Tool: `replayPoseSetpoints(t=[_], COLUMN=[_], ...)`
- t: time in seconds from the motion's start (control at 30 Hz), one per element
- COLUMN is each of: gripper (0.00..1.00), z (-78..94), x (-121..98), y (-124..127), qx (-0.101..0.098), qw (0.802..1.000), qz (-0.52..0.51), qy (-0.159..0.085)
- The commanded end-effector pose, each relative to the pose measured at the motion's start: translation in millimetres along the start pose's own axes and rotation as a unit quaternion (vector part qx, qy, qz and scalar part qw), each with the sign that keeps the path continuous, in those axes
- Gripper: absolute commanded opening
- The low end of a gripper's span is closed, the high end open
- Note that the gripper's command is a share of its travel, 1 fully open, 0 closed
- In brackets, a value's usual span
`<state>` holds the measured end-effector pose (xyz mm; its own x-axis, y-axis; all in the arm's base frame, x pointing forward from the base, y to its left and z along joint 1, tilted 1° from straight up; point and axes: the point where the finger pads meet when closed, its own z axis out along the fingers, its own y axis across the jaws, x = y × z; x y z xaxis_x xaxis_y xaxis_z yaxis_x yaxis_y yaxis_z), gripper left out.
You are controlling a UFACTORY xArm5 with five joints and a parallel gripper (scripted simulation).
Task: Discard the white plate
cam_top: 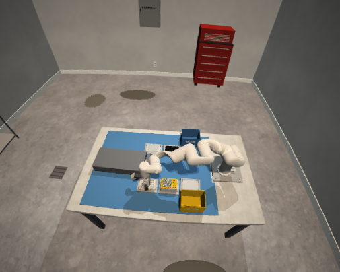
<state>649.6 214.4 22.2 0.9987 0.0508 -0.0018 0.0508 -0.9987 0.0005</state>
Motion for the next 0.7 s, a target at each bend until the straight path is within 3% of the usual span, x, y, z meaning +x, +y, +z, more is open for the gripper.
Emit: replayPoseSetpoints(t=[0.0,0.63,0.67], gripper=[1.00,1.00,0.00], z=[0.1,1.4,0.7], x=[1.3,1.3,1.3], y=[-0.4,-0.4,-0.4], qx=[0.001,0.001,0.001], qw=[1.000,1.000,1.000], qz=[0.000,0.000,0.000], qy=[0.002,0.002,0.002])
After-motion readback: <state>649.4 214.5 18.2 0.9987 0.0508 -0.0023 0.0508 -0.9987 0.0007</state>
